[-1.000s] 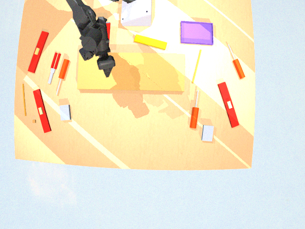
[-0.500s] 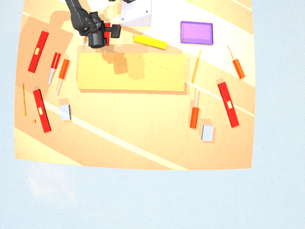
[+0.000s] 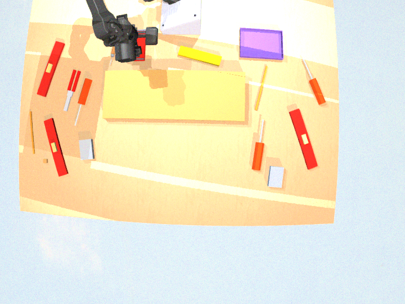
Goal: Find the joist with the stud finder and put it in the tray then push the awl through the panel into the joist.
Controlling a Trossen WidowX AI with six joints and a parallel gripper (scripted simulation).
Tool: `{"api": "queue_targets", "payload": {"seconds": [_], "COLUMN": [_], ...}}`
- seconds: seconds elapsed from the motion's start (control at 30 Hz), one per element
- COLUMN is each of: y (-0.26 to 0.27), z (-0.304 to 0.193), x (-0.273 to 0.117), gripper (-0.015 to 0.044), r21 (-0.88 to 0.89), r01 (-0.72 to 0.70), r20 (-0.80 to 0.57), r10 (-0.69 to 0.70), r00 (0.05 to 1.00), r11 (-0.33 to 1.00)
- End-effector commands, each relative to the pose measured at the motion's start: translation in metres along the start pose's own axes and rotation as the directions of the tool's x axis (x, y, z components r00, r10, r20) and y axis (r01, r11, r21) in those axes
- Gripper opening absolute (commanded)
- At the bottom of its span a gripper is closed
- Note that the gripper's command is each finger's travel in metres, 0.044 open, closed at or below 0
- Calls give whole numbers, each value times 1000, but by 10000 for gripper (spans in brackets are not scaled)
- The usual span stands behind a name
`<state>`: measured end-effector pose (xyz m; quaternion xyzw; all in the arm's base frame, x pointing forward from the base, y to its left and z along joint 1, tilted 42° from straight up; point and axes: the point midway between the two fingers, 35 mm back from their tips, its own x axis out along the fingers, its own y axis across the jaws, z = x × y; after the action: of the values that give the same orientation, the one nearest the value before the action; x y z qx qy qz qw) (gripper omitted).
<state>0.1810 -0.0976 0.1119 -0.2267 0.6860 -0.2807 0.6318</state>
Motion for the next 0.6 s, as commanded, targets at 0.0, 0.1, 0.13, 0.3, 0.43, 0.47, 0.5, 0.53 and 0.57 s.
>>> {"api": "queue_targets", "payload": {"seconds": [0.0, 0.1, 0.13, 0.3, 0.43, 0.47, 0.5, 0.53, 0.57], "y": [-4, -4, -4, -4, -4, -4, -4, -4, -4], "z": [0, 1, 1, 2, 3, 3, 3, 3, 4], "x": [-1, 1, 3, 11, 17, 19, 20, 22, 24], "gripper": [440, 440, 440, 440, 440, 440, 440, 440, 440], "r21": [1, 1, 1, 1, 1, 1, 1, 1, 1], "r01": [-2, -2, -3, -4, -4, -4, -4, -4, -4], "r20": [5, 5, 6, 6, 6, 6, 6, 6, 6], "r10": [2, 2, 3, 4, 4, 4, 4, 4, 4], "r00": [1000, 1000, 1000, 1000, 1000, 1000, 1000, 1000, 1000], "r11": [1000, 1000, 1000, 1000, 1000, 1000, 1000, 1000, 1000]}}
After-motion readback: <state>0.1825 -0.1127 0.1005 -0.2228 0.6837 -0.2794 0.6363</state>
